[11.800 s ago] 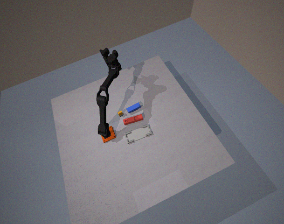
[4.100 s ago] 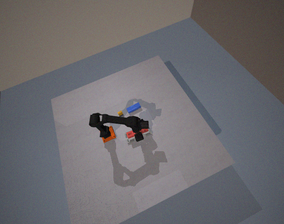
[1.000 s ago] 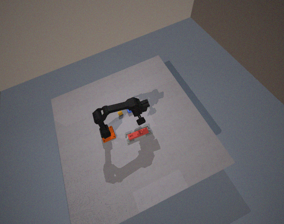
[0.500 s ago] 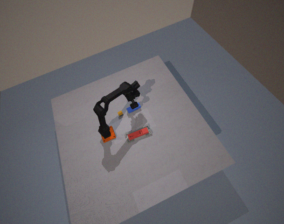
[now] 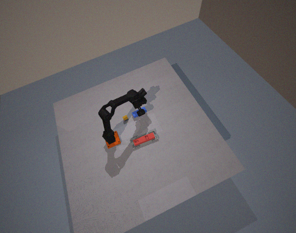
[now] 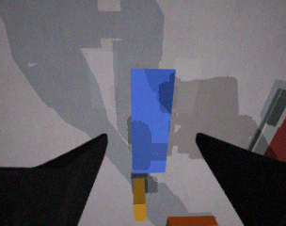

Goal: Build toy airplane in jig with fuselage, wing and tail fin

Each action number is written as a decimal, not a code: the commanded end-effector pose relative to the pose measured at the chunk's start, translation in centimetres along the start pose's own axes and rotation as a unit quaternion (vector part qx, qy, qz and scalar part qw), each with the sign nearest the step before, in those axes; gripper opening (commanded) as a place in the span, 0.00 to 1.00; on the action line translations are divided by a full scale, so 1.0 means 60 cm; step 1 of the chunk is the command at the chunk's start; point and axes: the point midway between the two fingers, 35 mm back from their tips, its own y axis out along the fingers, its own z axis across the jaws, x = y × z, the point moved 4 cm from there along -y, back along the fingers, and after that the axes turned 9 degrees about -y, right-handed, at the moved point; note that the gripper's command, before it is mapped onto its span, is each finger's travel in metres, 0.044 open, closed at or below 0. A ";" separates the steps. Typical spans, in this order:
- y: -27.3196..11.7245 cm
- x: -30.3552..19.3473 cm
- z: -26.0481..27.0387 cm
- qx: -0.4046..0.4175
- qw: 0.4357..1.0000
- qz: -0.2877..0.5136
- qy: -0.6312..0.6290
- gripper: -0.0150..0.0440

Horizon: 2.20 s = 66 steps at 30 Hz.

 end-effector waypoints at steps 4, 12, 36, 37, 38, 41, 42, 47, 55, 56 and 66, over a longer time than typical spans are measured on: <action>0.019 0.000 0.000 0.000 1.000 0.001 0.002 1.00; 0.040 0.000 0.000 0.000 1.000 0.001 0.002 1.00; 0.076 -0.001 0.000 0.000 1.000 0.001 0.002 0.60; 0.076 -0.001 0.000 0.000 1.000 0.001 0.002 0.59; 0.076 -0.001 0.000 0.000 1.000 0.001 0.002 0.58; 0.076 -0.001 0.000 0.000 1.000 0.001 0.002 0.54; 0.076 -0.001 0.000 0.000 1.000 0.001 0.002 0.53; 0.073 -0.001 0.000 -0.001 1.000 0.002 0.003 0.34; 0.044 0.004 0.002 -0.004 1.000 0.005 0.005 0.25; 0.039 0.005 0.002 -0.004 1.000 0.005 0.005 0.25; -0.015 0.010 0.002 -0.003 1.000 0.004 0.004 0.25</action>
